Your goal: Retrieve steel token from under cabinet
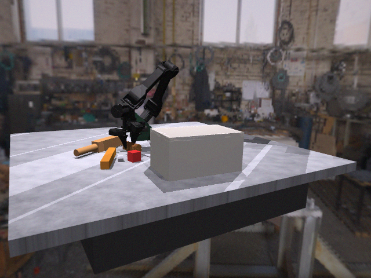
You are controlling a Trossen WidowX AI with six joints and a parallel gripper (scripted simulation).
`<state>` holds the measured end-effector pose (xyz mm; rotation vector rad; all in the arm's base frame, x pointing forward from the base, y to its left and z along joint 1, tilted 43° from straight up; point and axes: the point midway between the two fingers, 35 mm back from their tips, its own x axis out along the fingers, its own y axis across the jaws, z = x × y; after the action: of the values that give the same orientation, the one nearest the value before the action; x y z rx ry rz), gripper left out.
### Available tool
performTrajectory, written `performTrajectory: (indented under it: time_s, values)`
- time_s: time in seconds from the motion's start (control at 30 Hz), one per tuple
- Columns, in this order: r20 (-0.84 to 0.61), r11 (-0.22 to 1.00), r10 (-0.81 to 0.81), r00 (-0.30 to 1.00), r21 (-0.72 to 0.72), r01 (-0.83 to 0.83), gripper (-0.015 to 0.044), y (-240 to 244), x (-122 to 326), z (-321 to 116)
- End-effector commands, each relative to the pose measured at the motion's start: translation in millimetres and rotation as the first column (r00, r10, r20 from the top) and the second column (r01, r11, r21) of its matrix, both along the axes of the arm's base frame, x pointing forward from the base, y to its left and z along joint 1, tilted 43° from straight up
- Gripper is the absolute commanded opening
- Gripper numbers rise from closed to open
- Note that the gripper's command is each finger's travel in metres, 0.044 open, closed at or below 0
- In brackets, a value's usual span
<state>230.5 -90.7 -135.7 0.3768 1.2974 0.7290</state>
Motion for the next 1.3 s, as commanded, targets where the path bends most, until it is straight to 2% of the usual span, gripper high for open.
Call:
performTrajectory:
  time_s: [0.0, 0.03, 0.6, 0.73, 1.03, 1.17, 1.27]
  values:
    - [0.001, 1.0, -0.001, 1.0, -0.004, 0.001, 0.0253, 0.0, 0.0, 0.0]
    - [0.001, 1.0, -0.002, 1.0, -0.006, 0.002, 0.027, 0.0, 0.0, 0.0]
    - [0.001, 1.0, -0.002, 1.0, -0.006, 0.002, 0.027, 2.7, -2.8, -3.4]
    - [0.009, 1.0, 0.002, 1.0, -0.009, -0.002, 0.0165, 0.3, 0.3, -1.6]
    - [0.009, 1.0, 0.002, 1.0, -0.009, -0.002, 0.0105, 0.3, 0.3, -1.6]
    - [0.009, 1.0, 0.002, 1.0, -0.009, -0.002, 0.0, 0.3, 0.3, -1.6]
    - [0.009, 1.0, 0.002, 1.0, -0.009, -0.002, 0.0, 0.4, 0.9, -1.4]
